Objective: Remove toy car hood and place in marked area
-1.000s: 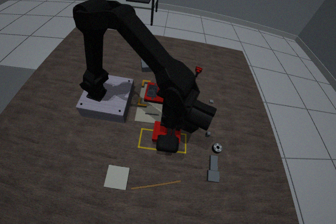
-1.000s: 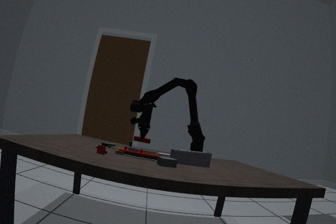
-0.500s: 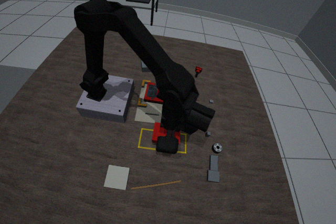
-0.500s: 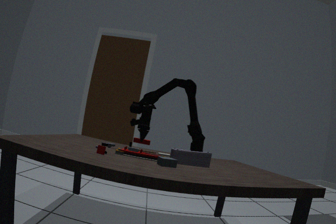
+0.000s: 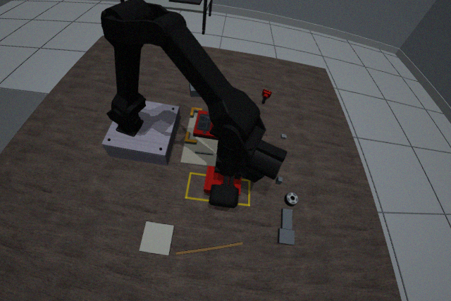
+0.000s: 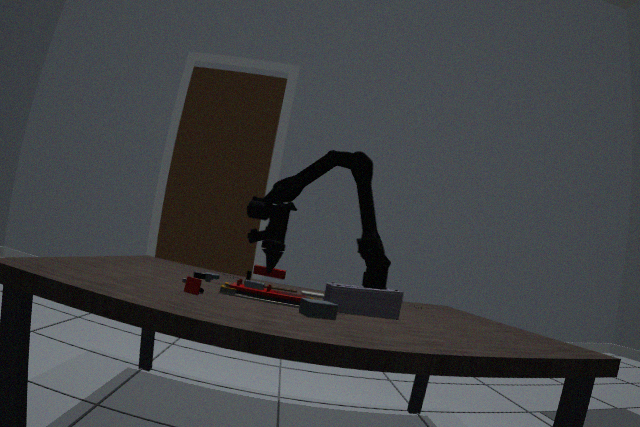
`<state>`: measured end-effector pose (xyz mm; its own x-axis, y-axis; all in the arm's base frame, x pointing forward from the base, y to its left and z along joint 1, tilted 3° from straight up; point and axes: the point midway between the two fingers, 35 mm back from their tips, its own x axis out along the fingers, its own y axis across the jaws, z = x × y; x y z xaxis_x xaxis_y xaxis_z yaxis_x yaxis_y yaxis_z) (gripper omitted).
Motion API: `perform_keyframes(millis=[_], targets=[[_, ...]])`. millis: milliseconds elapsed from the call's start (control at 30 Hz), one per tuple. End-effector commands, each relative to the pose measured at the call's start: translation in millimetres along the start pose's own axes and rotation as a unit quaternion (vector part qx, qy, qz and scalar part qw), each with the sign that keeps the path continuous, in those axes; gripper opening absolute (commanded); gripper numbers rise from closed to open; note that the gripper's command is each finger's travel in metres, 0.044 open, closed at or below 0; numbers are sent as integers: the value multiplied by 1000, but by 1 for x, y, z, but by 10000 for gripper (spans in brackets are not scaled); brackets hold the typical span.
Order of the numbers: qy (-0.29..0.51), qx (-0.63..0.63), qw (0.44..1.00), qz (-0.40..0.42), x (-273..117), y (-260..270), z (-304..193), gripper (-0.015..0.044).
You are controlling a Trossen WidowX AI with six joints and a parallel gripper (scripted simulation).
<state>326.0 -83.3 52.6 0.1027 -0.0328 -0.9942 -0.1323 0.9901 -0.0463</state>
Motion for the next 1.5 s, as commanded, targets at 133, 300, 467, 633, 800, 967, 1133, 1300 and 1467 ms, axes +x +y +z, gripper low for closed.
perform_keyframes(millis=[133,300,467,633,800,967,1133,1300,1467], targets=[[5,-3,1000,5,9,2,-2,0],[5,-3,1000,5,12,2,-3,0],[5,-3,1000,5,15,2,-3,0],[5,-3,1000,5,18,2,-3,0],[5,-3,1000,5,21,2,-3,0],[5,-3,1000,5,24,2,-4,0],[5,-3,1000,5,27,2,-4,0],[5,-3,1000,5,30,3,-5,0],[5,-3,1000,5,32,3,-5,0]])
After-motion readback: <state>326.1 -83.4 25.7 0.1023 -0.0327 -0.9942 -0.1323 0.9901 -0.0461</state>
